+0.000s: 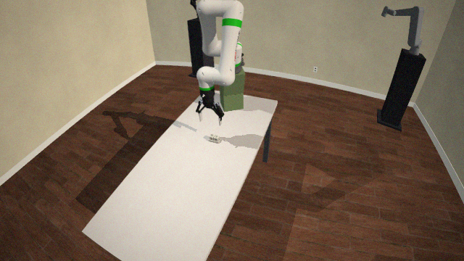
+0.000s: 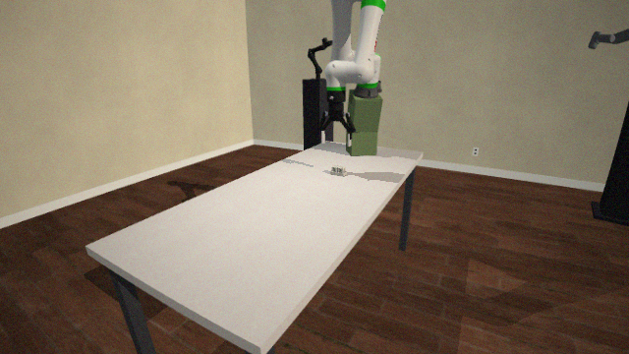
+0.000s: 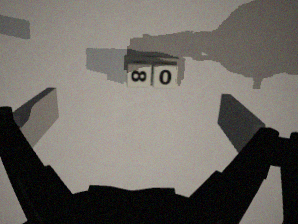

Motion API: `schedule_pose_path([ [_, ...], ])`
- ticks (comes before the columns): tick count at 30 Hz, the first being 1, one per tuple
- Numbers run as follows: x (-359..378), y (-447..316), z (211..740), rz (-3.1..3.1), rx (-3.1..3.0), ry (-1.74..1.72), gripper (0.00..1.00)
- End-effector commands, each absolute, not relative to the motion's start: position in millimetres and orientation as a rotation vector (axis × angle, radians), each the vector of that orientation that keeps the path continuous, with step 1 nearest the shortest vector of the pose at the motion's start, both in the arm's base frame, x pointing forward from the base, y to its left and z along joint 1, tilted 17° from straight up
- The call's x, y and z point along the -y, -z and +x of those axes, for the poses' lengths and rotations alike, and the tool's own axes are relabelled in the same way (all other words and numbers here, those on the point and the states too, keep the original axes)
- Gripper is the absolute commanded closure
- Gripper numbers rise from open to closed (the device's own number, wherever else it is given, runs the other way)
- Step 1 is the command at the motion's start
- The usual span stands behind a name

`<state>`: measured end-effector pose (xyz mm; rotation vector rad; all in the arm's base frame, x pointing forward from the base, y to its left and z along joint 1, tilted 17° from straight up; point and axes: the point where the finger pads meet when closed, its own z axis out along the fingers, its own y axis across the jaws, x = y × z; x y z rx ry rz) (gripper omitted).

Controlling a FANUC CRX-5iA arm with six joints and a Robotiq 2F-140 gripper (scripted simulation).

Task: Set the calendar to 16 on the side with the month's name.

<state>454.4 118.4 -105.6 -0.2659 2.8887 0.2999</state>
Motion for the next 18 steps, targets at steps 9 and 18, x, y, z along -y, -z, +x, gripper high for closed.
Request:
schedule_pose_path([
  [9,-119.2,108.6,455.3,-0.497,-2.845,-0.269,0.0],
  [18,-120.5,114.2,456.4,-0.897,-2.724,-0.212,0.0],
])
